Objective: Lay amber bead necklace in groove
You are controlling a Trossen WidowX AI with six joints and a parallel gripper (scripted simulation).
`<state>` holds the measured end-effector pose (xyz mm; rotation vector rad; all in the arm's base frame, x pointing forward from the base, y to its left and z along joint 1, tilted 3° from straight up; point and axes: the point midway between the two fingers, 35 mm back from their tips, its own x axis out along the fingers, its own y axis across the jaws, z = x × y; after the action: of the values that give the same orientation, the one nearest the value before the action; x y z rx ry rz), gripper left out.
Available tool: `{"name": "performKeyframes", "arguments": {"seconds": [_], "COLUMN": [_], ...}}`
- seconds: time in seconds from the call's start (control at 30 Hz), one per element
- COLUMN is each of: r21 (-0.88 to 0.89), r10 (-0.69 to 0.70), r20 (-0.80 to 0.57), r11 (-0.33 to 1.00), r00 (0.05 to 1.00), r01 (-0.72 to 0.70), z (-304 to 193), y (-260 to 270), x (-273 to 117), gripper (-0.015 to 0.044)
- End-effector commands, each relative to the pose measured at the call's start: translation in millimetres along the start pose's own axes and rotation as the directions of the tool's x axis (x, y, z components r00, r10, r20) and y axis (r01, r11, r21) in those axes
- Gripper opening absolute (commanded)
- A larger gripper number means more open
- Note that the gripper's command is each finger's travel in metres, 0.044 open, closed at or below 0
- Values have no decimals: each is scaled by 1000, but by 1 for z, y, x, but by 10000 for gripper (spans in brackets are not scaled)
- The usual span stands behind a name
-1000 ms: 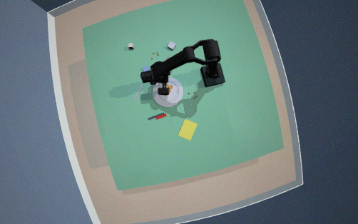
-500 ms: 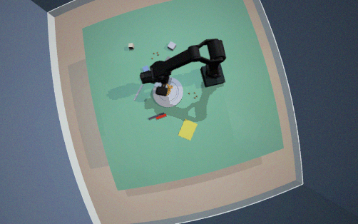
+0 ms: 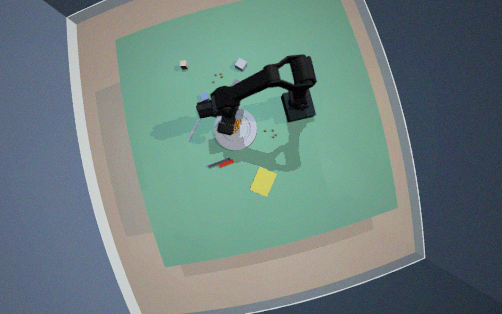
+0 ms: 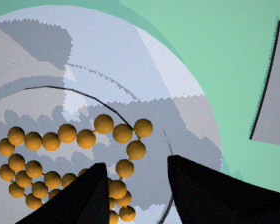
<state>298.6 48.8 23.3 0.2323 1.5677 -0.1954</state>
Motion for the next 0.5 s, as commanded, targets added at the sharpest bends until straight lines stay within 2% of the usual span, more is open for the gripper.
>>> {"name": "performKeyframes", "arguments": {"seconds": [0.0,0.47], "r21": [1,6], "r10": [0,-4], "r20": [-1,-12], "r11": [1000,1000], "r00": [1000,1000], "r01": [0,4], "z": [0,-3], "y": [0,-1], "x": [4,26], "gripper": [120,120]}}
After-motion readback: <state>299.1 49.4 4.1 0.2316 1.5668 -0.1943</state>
